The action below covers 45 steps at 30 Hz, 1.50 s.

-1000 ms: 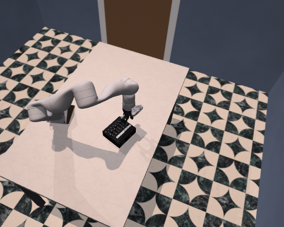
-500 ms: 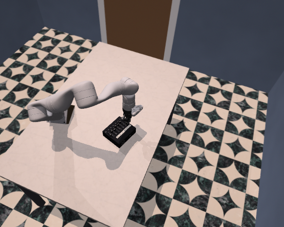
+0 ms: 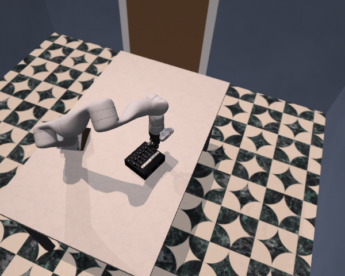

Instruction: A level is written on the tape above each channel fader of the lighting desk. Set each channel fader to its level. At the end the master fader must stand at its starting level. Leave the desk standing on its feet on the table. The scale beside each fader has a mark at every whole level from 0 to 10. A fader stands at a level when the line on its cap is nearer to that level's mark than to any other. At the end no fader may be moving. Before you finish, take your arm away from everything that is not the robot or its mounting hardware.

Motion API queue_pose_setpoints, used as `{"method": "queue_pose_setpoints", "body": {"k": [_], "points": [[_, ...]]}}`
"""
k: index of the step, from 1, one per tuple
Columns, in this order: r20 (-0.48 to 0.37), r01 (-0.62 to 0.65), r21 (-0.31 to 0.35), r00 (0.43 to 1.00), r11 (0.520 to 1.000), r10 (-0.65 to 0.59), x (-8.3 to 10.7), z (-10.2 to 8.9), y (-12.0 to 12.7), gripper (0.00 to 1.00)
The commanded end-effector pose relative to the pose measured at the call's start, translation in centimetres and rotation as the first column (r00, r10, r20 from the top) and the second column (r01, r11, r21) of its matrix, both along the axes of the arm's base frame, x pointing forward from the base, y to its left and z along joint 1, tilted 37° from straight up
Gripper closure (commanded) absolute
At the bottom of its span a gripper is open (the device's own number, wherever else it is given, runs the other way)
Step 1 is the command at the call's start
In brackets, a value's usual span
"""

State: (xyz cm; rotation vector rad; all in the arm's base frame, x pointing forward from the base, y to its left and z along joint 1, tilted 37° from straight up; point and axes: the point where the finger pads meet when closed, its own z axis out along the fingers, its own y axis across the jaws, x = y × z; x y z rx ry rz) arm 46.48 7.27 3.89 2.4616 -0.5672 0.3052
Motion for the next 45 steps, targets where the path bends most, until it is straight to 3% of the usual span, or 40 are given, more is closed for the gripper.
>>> {"method": "queue_pose_setpoints", "body": {"k": [1, 45], "points": [[0.001, -0.001, 0.001, 1.0, 1.0, 0.001, 0.0, 0.0, 0.1, 1.0], [0.001, -0.001, 0.001, 1.0, 1.0, 0.001, 0.3, -1.6, -1.2, 1.0]]}}
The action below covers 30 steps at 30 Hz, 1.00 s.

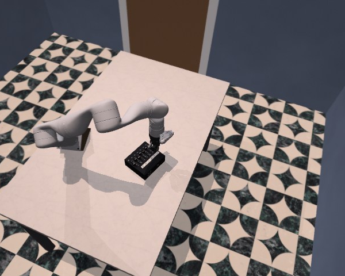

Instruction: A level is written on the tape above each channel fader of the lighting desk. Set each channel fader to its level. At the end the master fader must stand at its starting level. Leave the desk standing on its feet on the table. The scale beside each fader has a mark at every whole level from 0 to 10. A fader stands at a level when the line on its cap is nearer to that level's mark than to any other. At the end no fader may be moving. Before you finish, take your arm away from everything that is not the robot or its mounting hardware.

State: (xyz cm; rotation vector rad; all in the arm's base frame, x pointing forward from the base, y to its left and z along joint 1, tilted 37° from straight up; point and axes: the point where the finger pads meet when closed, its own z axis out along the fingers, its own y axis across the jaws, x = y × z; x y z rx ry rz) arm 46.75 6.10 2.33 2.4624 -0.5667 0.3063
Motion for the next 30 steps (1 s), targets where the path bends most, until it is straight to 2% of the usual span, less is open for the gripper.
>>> {"method": "queue_pose_setpoints", "body": {"k": [1, 30], "points": [[0.0, -0.001, 0.0, 1.0, 1.0, 0.001, 0.02, -0.07, -0.01, 1.0], [0.0, -0.001, 0.0, 1.0, 1.0, 0.001, 0.05, -0.27, -0.16, 1.0]]}}
